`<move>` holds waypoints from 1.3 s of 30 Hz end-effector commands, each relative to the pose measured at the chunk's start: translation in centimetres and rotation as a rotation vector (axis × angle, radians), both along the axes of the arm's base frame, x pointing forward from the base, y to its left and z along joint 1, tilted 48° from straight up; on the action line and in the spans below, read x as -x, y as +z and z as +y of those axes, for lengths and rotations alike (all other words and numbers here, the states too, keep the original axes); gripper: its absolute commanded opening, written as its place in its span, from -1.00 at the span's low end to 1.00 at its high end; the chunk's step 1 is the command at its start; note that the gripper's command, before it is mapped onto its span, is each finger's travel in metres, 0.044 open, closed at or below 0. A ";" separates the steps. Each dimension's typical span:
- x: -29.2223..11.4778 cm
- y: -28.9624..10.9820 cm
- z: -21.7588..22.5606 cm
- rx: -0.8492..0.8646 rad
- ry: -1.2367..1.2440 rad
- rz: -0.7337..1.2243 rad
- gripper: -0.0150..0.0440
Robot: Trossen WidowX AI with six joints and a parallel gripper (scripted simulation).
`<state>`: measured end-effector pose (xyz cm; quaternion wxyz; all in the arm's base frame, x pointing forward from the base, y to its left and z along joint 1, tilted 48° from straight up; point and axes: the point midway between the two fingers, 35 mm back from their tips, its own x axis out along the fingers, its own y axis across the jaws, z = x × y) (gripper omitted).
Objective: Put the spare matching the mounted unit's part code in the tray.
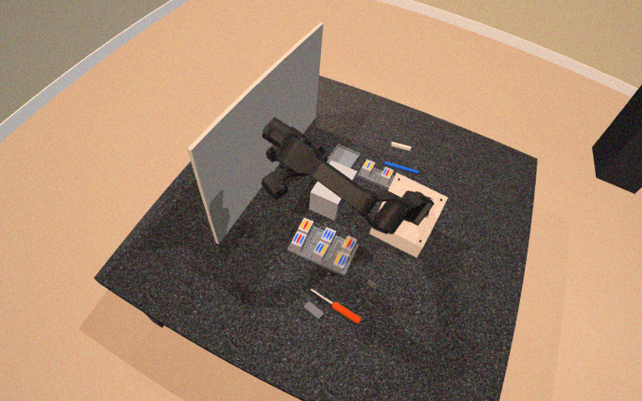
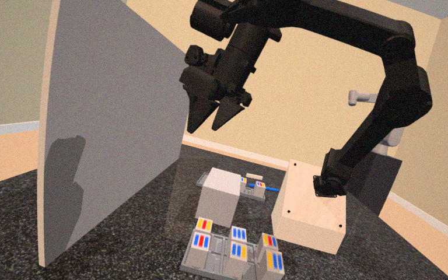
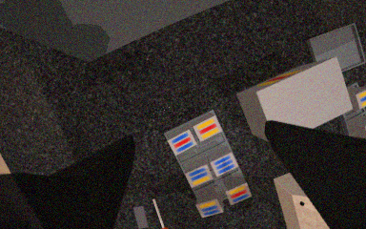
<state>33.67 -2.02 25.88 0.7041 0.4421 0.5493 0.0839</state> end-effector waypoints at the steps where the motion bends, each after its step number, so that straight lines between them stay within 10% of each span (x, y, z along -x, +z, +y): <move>1: -2.1 -5.6 -3.5 0.030 0.125 0.002 1.00; 13: -2.5 -18.4 -9.5 -0.009 0.393 -0.061 1.00; 34: -2.5 -18.4 -9.6 -0.009 0.394 -0.061 1.00; 39: -2.2 -15.9 -4.6 0.121 0.694 -0.333 1.00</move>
